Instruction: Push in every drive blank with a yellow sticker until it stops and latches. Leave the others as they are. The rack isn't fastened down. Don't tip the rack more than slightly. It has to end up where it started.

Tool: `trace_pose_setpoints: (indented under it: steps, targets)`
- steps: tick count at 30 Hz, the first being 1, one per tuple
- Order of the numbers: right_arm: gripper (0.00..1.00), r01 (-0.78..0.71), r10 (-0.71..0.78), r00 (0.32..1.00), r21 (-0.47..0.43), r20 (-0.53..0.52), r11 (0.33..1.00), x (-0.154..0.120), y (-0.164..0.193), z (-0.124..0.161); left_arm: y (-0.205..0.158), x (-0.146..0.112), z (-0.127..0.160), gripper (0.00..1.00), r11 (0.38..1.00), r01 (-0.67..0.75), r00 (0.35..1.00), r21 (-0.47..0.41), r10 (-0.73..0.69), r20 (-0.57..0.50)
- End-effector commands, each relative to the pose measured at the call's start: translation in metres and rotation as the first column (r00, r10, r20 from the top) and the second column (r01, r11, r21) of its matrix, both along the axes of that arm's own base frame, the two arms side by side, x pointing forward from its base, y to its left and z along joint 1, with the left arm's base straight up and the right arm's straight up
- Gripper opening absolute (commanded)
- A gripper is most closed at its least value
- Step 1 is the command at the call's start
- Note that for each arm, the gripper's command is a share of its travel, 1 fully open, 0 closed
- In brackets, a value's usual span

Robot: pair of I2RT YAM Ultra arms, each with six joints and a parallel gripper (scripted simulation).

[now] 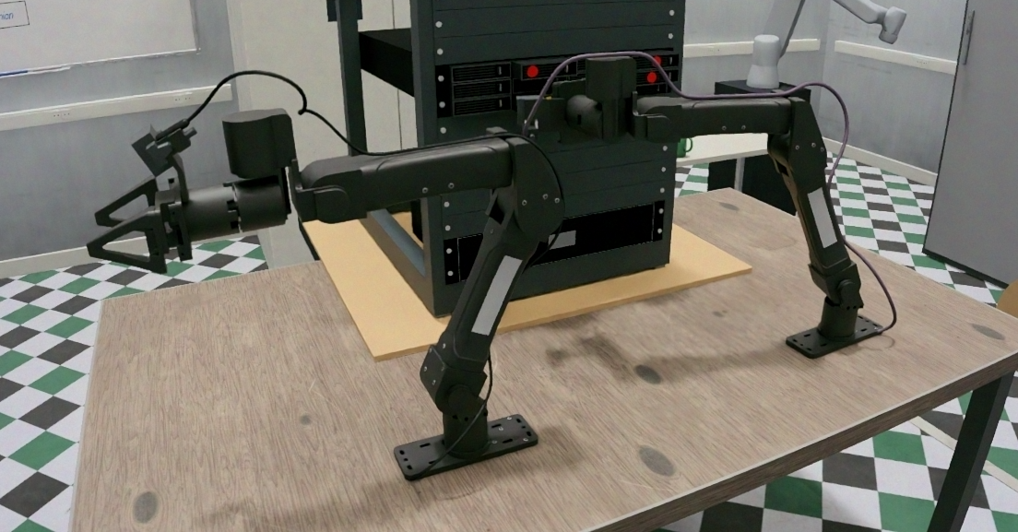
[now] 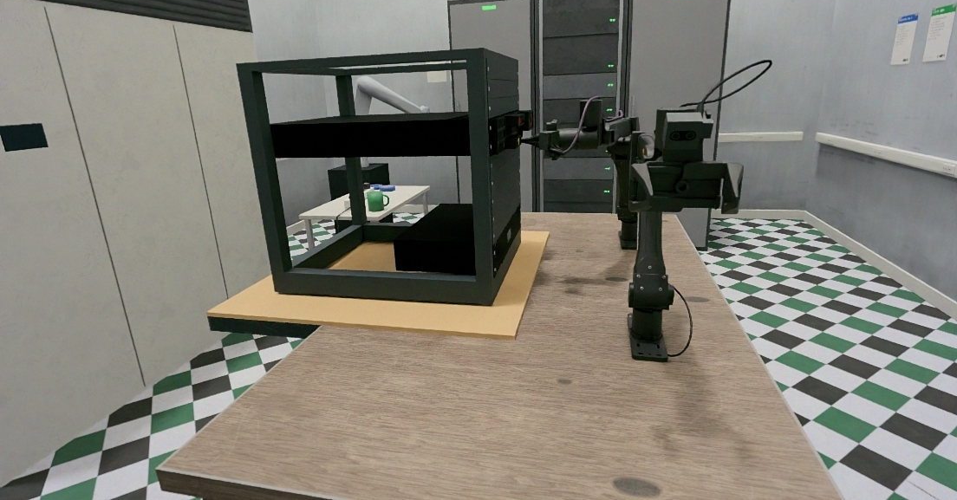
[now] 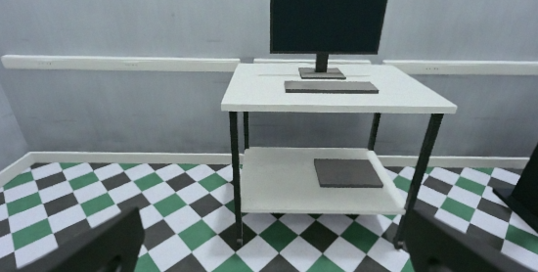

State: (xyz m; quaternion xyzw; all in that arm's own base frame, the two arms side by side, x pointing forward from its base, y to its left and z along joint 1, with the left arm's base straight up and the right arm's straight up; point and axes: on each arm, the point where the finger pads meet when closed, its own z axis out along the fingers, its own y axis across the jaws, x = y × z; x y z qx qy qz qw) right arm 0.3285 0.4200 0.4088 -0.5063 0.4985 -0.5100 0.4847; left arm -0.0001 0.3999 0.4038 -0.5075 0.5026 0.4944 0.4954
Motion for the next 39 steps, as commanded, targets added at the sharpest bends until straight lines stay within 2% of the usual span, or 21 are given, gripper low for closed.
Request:
trace_pose_setpoints:
  steps: [1,35,39]
  targets:
    - [0.00,-0.017,0.015,1.000,0.074,0.023,0.997,-0.008,-0.006,0.030,-0.002,-0.002,0.012,1.00,1.000,0.001,1.000,0.020,-0.001,-0.006]
    - [0.00,-0.014,0.013,1.000,0.077,0.024,0.997,-0.007,-0.006,0.031,-0.002,-0.002,0.012,1.00,1.000,0.001,1.000,0.020,-0.001,-0.006]
    - [0.00,-0.004,0.004,1.000,0.050,0.014,0.999,0.006,-0.002,0.017,-0.002,-0.002,0.012,1.00,1.000,0.001,1.000,0.020,-0.001,-0.006]
